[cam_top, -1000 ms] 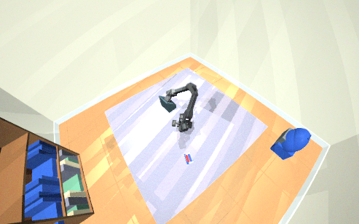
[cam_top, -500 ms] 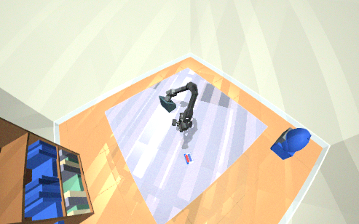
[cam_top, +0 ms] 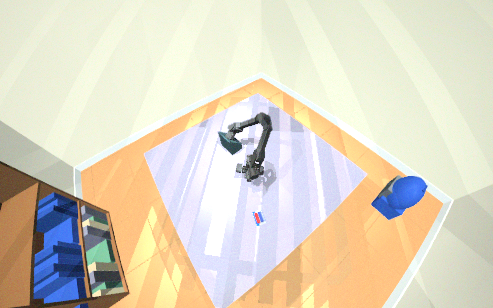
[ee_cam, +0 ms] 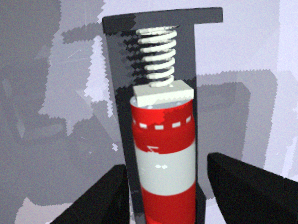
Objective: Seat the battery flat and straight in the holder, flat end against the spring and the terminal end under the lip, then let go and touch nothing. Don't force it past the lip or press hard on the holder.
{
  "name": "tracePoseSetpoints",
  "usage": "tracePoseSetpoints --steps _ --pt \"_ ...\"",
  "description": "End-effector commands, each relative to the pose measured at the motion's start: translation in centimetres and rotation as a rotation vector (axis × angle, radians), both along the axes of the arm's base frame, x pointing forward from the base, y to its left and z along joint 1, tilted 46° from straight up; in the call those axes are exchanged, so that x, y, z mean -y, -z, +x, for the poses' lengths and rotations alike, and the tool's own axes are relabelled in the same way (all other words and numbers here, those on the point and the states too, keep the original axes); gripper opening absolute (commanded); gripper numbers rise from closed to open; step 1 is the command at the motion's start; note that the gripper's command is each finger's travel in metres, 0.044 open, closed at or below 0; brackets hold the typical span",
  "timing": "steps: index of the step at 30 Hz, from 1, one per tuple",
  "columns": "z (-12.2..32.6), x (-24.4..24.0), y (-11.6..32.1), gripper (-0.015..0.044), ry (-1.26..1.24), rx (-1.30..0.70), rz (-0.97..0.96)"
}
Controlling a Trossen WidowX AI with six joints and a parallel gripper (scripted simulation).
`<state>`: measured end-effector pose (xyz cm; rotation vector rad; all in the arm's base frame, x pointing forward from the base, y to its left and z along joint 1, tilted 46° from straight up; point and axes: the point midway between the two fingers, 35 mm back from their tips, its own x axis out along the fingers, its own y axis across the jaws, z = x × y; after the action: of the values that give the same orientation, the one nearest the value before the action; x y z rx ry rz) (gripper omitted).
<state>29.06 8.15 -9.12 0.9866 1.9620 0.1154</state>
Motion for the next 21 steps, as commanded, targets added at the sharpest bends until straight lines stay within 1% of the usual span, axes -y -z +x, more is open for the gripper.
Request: tracePoseSetpoints --steps 1,7,9,15,17,18,21 --pt "0.2 0.5 -0.4 0.0165 -0.001 0.006 -0.002" --pt "0.3 0.9 -0.8 0.0165 -0.002 0.008 -0.002" --pt "0.2 1.2 -1.1 0.0217 0.003 -0.001 0.002" --pt "1.1 5.7 -5.4 0.0375 -0.001 0.007 -0.005" --pt "1.1 6.1 -5.9 0.0427 -0.002 0.008 -0.005" --pt "1.1 6.2 -5.9 0.044 -0.002 0.008 -0.005" --pt "1.0 6.2 -5.9 0.044 -0.002 0.008 -0.005"
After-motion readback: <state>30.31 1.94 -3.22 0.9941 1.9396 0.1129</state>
